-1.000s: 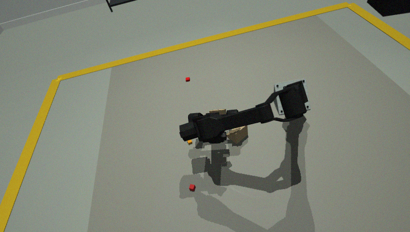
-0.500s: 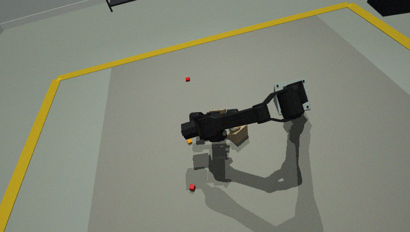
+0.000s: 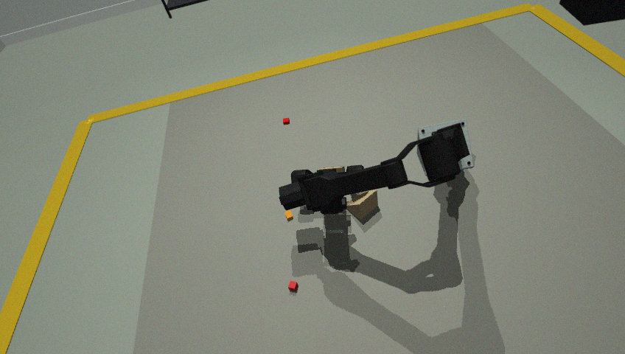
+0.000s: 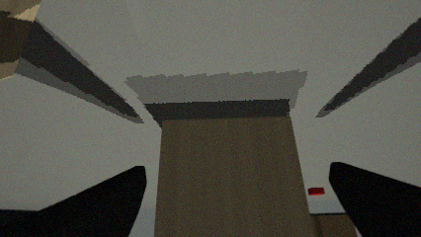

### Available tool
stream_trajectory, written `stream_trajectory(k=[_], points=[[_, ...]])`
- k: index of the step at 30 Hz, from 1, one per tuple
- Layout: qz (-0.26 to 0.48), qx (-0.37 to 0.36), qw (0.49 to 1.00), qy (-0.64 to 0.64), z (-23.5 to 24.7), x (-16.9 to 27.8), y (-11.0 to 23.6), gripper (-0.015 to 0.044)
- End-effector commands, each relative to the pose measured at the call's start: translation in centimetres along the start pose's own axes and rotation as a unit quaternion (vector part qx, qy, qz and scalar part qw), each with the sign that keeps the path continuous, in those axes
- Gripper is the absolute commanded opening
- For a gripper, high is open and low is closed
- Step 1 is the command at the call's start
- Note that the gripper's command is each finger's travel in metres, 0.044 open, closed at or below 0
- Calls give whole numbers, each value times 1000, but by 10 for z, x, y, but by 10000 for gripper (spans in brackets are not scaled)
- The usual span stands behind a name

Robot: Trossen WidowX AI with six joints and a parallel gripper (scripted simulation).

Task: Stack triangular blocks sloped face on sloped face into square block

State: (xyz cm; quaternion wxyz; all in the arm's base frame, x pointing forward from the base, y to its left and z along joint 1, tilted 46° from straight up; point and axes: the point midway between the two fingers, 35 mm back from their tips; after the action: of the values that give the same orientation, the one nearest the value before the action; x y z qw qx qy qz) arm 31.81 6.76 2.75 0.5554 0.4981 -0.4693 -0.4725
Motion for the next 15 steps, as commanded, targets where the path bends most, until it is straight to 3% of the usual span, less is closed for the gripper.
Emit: stream_trajectory(k=[1, 10, 15], points=[[3, -6, 1000, 2, 2, 1, -11, 440], [3, -7, 1000, 3, 4, 1, -23, 440], [3, -7, 1000, 3, 4, 1, -23, 309]])
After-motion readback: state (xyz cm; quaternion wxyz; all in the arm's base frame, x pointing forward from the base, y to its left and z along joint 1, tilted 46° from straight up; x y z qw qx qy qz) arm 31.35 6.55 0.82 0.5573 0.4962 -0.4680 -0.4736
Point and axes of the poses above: the point midway between the two fingers, 35 mm back from their tips, its own y axis back along the fingers, its own z axis across the jaws, x = y × z, and after that the axes turned 6 degrees about y, right-handed
